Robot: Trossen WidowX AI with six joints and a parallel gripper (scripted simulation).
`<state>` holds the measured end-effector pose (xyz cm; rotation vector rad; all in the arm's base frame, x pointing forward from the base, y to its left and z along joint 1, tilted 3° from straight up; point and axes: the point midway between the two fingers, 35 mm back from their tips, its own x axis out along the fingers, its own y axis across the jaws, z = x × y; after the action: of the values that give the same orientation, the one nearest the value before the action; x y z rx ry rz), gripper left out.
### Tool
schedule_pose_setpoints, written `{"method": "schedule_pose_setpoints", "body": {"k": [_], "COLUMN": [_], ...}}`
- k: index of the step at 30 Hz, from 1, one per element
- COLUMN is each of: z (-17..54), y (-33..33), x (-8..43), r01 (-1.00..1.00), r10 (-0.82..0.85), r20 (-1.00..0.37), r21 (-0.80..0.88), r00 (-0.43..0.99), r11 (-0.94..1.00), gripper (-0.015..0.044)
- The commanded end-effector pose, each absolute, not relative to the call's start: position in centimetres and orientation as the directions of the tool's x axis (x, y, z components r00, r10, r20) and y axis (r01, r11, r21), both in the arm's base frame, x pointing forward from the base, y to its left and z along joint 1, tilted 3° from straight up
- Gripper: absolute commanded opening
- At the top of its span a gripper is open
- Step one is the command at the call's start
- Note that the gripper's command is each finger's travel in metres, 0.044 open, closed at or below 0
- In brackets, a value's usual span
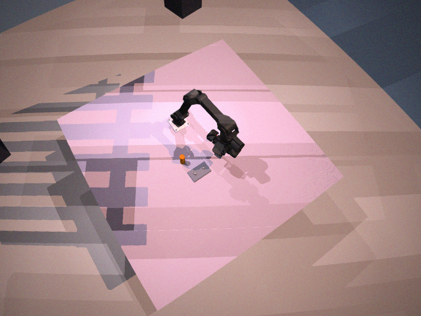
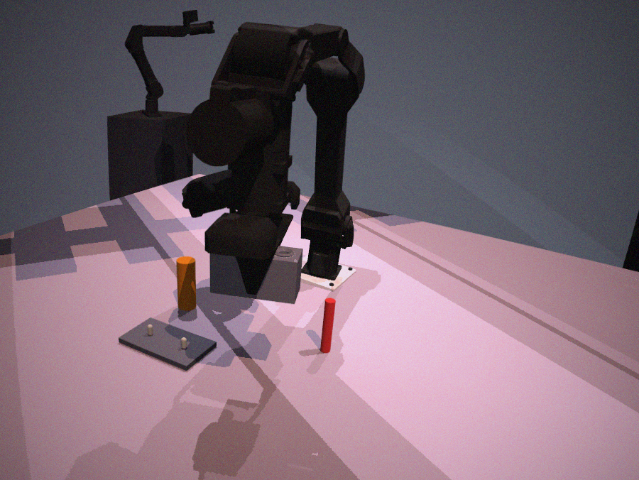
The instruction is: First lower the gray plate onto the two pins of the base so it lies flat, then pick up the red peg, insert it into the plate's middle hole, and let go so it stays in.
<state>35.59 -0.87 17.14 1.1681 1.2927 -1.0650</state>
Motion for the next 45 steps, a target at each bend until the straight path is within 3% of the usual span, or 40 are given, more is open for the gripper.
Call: {"method": "schedule_pose_setpoints", "body": {"k": [1, 45], "z": [17.0, 9.3], "y": [-1.8, -13.7], "x": [35.7, 33.0], "r01": [0.993, 0.990], "r10": [0.056, 0.047], "r20": [-0.998, -0.999], "r21": [0.034, 0.018], "r00": [0.027, 0.025], "r11": [0.113, -0.143], "gripper": [0.0000, 0.0000]}}
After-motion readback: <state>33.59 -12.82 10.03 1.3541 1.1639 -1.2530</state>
